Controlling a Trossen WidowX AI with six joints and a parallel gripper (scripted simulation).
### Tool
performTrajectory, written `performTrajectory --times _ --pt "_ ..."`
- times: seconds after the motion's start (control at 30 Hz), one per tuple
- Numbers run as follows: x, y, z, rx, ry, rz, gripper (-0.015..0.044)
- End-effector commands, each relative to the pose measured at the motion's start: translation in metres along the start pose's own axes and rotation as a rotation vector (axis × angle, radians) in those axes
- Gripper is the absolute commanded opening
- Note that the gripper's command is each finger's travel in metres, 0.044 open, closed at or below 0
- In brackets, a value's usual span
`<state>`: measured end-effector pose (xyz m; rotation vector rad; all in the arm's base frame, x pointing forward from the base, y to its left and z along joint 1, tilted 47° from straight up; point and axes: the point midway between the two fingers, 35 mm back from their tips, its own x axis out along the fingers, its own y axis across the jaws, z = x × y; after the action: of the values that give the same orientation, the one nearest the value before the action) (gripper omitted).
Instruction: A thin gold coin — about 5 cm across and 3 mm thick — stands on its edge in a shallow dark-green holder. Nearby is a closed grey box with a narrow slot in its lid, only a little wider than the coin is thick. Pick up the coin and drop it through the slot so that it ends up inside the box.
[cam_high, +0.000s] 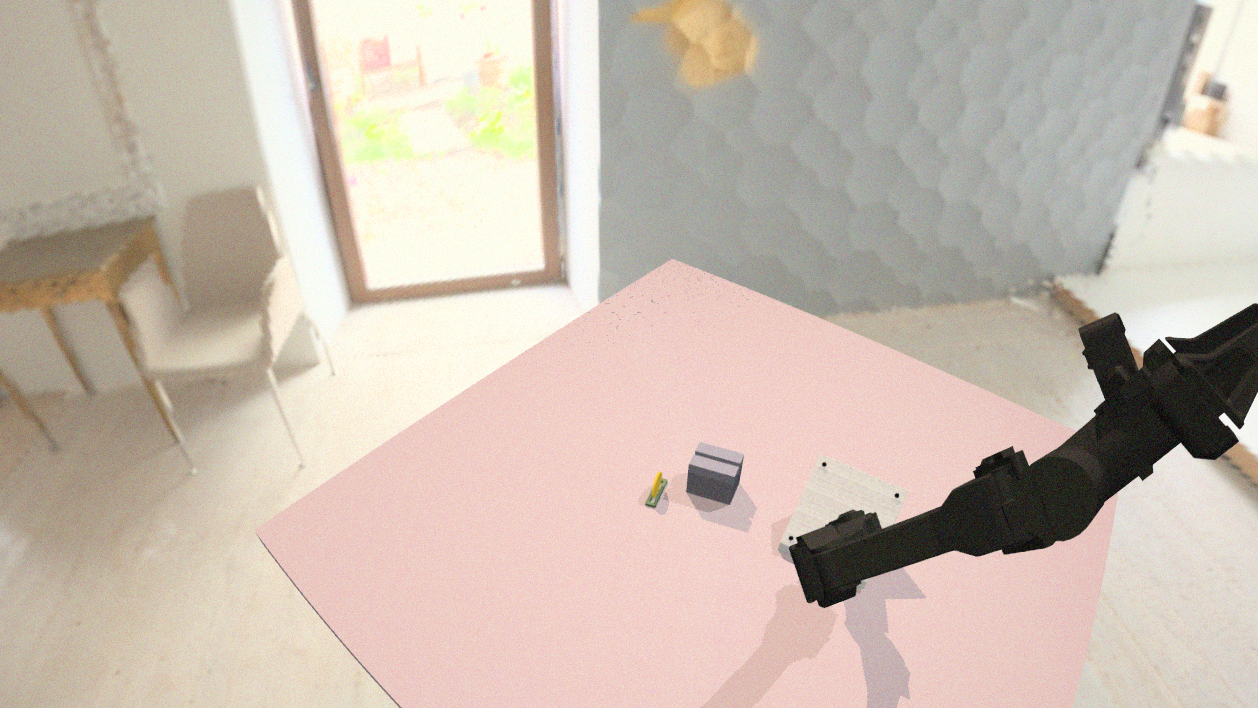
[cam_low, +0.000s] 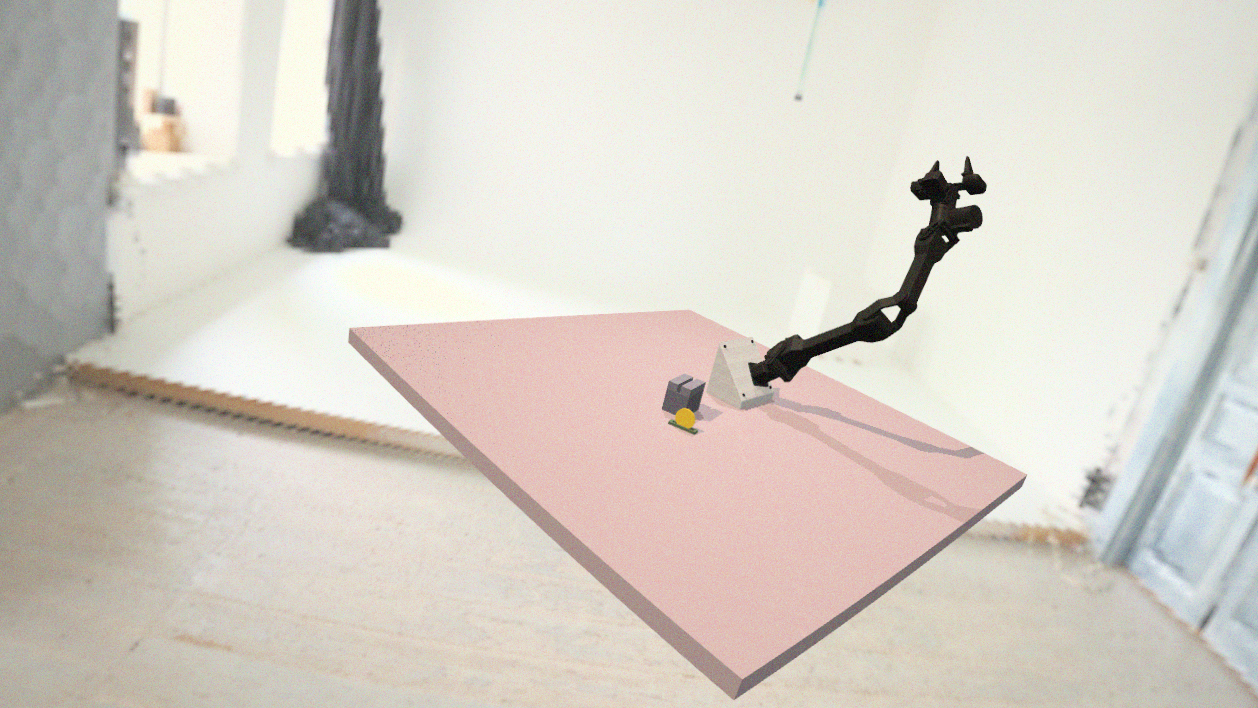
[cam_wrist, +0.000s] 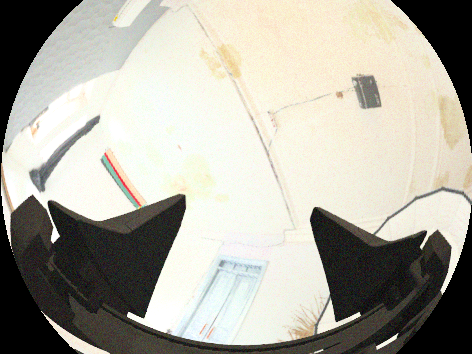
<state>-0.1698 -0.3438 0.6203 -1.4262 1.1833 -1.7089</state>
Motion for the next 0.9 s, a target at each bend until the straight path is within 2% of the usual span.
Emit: performTrajectory --times 0.0,0.13,0.27,0.6,0.87 --pt "0.000 0.001 0.001 0.005 -0.002 0.003 0.0374" --pt "0.009 0.026 0.020 0.116 -0.055 0.072 0.0269" --pt "0.020 0.074 0.064 0.324 -0.147 0.219 0.0164" --pt "0.005 0.166 0.198 0.749 -0.337 0.626 0.0161" --pt "-0.055 0.230 0.311 0.995 -0.403 1.066 0.0161"
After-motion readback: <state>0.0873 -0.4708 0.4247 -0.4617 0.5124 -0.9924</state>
